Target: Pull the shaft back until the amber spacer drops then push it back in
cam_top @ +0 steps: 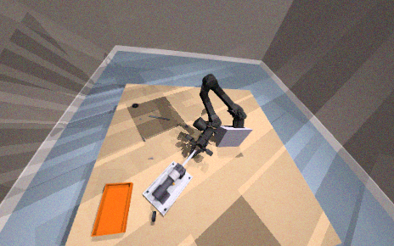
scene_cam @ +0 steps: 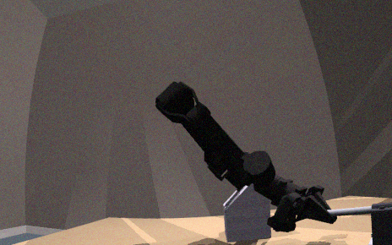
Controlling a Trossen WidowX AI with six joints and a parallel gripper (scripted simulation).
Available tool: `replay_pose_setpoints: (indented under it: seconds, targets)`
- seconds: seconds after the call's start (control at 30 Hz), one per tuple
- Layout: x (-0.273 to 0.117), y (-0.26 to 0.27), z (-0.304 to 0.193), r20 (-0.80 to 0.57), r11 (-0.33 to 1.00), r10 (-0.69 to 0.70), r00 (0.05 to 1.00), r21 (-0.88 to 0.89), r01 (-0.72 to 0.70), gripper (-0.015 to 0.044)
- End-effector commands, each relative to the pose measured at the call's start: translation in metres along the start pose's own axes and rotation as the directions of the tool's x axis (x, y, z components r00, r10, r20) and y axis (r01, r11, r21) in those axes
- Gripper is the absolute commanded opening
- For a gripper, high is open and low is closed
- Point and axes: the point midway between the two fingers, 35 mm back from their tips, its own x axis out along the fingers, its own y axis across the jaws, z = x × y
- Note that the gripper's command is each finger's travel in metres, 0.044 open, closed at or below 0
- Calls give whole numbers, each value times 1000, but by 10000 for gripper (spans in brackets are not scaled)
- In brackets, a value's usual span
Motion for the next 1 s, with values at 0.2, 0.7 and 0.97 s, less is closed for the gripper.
replay_pose_setpoints:
  seconds: [0.2,0.7,0.97]
  targets:
    - [4,0,-4,-7,1000,-1,1000,0,1,0]
    - [7,0,-6,-7,1000,-1,1000,0,1,0]
    - [9,0,-7,-7,1000,0,1000,0,0,0]
